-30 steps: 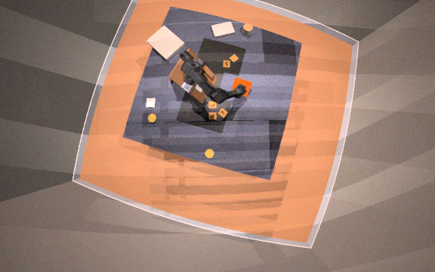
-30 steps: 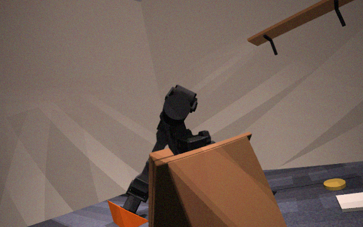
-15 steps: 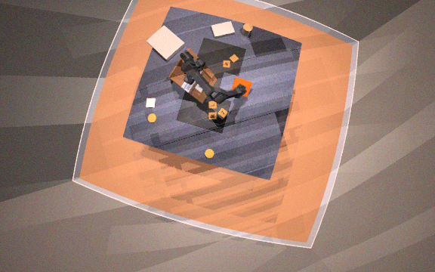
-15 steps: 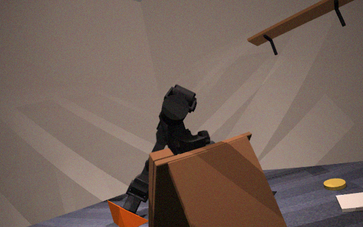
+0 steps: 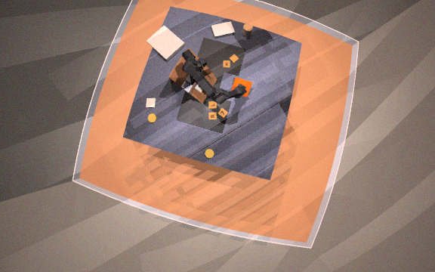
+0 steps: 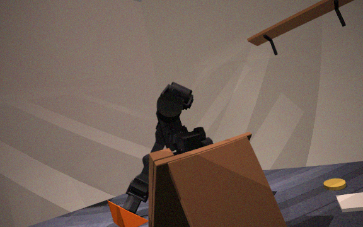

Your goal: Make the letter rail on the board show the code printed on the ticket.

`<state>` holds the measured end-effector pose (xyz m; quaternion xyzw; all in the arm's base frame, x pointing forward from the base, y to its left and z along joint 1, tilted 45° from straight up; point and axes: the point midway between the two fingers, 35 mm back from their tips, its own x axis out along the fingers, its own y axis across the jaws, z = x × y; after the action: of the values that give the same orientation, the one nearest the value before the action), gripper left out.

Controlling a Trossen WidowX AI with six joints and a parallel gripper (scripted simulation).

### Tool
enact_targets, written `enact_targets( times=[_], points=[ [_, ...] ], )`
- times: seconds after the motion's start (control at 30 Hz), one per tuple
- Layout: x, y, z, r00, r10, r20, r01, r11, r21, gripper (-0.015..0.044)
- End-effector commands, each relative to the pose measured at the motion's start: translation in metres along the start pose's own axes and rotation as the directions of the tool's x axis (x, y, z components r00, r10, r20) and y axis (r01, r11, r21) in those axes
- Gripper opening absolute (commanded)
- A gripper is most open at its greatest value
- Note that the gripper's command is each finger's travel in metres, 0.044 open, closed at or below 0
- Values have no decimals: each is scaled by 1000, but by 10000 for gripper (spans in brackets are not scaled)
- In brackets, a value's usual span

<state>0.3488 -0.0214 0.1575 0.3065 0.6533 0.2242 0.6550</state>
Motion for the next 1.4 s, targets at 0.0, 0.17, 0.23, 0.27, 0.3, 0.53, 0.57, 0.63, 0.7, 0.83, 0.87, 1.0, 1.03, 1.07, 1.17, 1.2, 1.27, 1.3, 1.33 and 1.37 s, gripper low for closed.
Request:
enact_targets(
  times=[0.0,0.17,0.23,0.27,0.3,0.53,0.57,0.63,0.7,0.83,0.87,1.0,1.03,1.07,1.17,1.2,1.27,1.3,1.33,1.37],
  points=[
    [-5,1,-3,1000,-6,4,6,1000,-7,0],
    [-9,1,-7,1000,-7,9,7,1000,-4,0],
    [-10,1,-7,1000,-7,11,7,1000,-3,0],
    [-10,1,-7,1000,-7,11,7,1000,-3,0],
    [-10,1,-8,1000,-7,11,7,1000,-3,0],
    [-46,13,-25,985,40,165,14,948,-318,131],
    [-56,16,-32,977,51,209,38,914,-404,157],
    [-73,23,-46,953,71,294,112,821,-560,210],
    [-89,31,-61,923,88,376,212,698,-684,263],
    [-109,43,-88,855,110,507,420,427,-801,368],
    [-112,46,-93,840,114,531,461,367,-808,394],
    [-121,56,-113,776,126,618,607,118,-786,440],
    [-122,58,-117,762,128,635,632,66,-772,440],
    [-123,59,-119,758,128,640,639,49,-767,440],
    [-123,59,-119,758,128,640,639,49,-767,440],
    [-123,59,-119,758,128,640,639,49,-767,440],
    [-123,59,-119,758,128,640,639,49,-767,440],
    [-123,59,-119,758,128,640,639,49,-767,440],
    [-123,59,-119,758,128,640,639,49,-767,440],
    [-123,59,-119,758,128,640,639,49,-767,440]
  ],
)
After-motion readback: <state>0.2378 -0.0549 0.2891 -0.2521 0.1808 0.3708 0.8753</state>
